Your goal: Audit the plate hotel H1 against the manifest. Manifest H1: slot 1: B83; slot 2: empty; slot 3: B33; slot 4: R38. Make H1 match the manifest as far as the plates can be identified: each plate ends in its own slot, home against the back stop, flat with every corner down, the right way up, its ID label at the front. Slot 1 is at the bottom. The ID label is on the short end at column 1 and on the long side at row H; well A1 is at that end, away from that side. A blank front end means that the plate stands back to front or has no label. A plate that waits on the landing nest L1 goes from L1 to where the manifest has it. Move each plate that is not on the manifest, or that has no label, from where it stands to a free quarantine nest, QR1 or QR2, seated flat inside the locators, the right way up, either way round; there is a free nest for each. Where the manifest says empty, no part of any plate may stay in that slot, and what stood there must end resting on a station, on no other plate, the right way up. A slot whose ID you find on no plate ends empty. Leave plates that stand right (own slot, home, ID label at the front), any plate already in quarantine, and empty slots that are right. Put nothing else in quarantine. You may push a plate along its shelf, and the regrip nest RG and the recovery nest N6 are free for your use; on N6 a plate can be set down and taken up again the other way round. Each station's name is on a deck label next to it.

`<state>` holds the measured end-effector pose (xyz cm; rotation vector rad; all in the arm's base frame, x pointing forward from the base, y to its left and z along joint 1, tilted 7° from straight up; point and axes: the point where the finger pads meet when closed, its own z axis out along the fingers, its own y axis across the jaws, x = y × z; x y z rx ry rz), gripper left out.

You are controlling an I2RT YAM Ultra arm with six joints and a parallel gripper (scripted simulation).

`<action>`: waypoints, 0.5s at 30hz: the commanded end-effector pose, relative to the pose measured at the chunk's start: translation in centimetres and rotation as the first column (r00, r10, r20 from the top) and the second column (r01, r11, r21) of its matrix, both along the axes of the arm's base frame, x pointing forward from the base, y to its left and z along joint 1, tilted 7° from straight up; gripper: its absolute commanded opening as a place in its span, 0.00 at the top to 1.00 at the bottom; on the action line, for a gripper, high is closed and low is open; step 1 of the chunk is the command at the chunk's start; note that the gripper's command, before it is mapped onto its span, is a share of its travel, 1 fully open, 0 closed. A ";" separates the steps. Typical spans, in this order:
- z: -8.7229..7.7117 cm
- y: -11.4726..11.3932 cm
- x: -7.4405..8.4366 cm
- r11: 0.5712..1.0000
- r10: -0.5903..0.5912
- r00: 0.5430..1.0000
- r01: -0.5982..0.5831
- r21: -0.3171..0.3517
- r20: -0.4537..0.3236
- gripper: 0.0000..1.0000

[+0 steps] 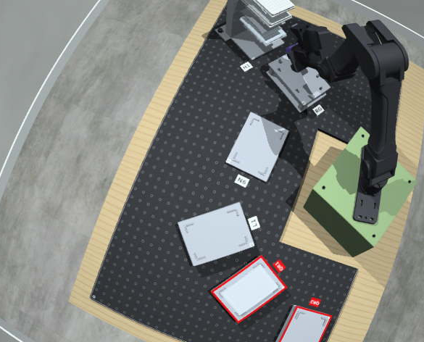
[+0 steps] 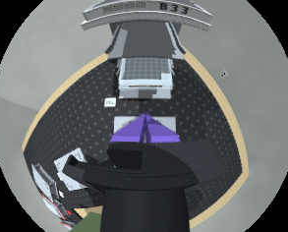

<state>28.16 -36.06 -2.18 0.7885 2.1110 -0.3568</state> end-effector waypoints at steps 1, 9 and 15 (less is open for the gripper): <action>0.8 0.2 -0.7 1.000 0.000 1.000 0.001 -0.021 0.015 1.00; 0.7 1.0 -1.7 1.000 0.000 1.000 0.001 -0.021 0.014 1.00; 0.6 1.5 -2.2 1.000 0.000 1.000 0.001 -0.021 0.014 1.00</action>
